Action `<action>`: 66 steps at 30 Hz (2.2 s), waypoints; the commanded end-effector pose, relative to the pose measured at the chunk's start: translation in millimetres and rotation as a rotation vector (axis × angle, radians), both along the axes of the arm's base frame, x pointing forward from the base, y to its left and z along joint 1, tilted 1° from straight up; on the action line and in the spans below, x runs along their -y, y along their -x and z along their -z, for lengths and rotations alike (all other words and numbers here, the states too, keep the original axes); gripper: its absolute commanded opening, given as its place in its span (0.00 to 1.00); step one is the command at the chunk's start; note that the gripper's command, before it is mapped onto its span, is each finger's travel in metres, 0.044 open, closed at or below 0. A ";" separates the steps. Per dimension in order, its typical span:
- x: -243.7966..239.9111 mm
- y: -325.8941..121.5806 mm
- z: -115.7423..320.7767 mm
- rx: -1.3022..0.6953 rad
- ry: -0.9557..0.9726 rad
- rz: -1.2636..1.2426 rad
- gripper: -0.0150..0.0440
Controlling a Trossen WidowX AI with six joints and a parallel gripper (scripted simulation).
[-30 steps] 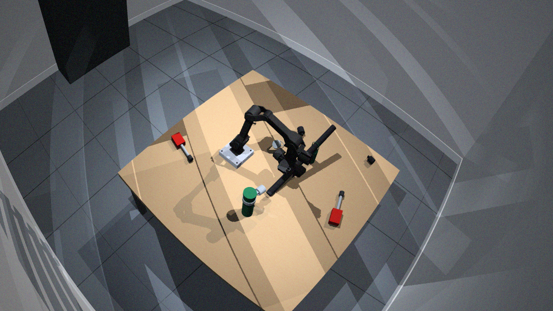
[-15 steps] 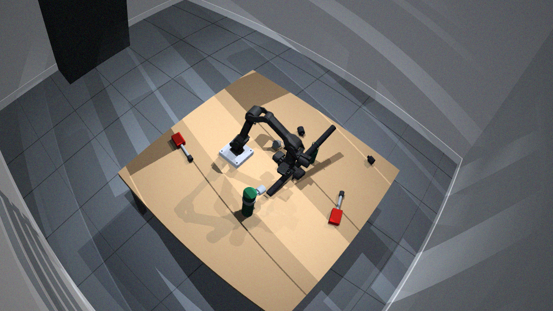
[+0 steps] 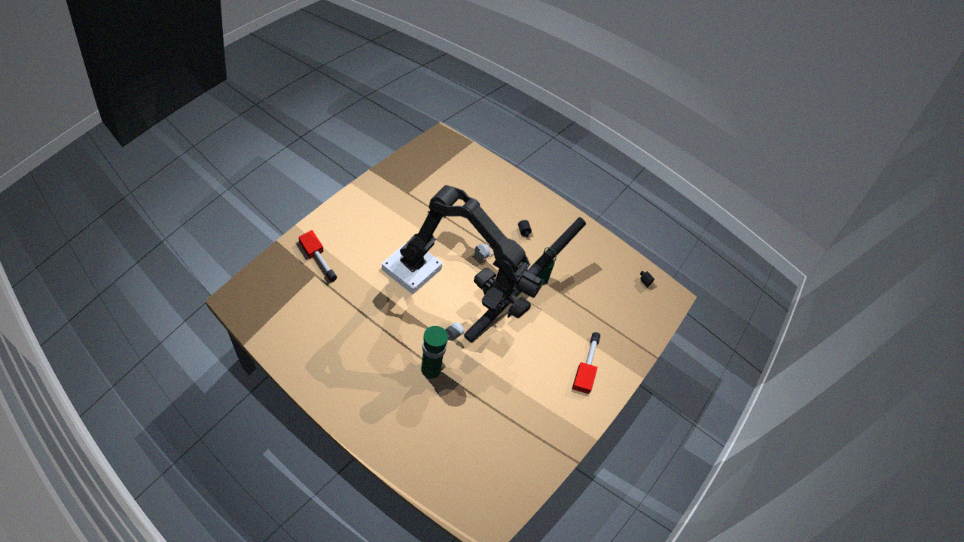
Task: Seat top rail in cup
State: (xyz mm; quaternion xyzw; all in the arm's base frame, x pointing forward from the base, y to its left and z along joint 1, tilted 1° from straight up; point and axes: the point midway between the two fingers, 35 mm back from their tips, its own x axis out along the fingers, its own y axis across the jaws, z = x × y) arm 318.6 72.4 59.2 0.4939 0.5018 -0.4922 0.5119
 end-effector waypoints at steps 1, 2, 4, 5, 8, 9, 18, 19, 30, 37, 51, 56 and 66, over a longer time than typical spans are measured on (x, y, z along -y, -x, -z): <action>0.0 1.1 8.0 -0.004 -0.002 0.005 1.00; 0.0 1.1 9.6 -0.004 -0.002 0.005 1.00; 0.1 1.3 12.9 -0.004 -0.002 0.005 1.00; 0.1 1.4 14.5 -0.004 -0.002 0.006 1.00; 0.2 1.7 19.3 -0.004 -0.002 0.006 1.00; 0.3 1.9 20.9 -0.004 -0.002 0.006 1.00; 0.4 2.2 26.3 -0.004 -0.002 0.006 0.82; 0.4 2.2 26.3 -0.004 -0.002 0.006 0.78; 0.4 2.2 26.3 -0.004 -0.002 0.006 0.45; 0.7 0.8 21.4 -0.004 -0.002 0.006 0.25; 22.3 -2.7 -25.2 -0.002 0.200 0.003 0.25; 33.2 -2.4 -50.6 0.003 0.299 -0.001 0.25; 36.4 -2.1 -58.5 0.005 0.328 -0.003 0.25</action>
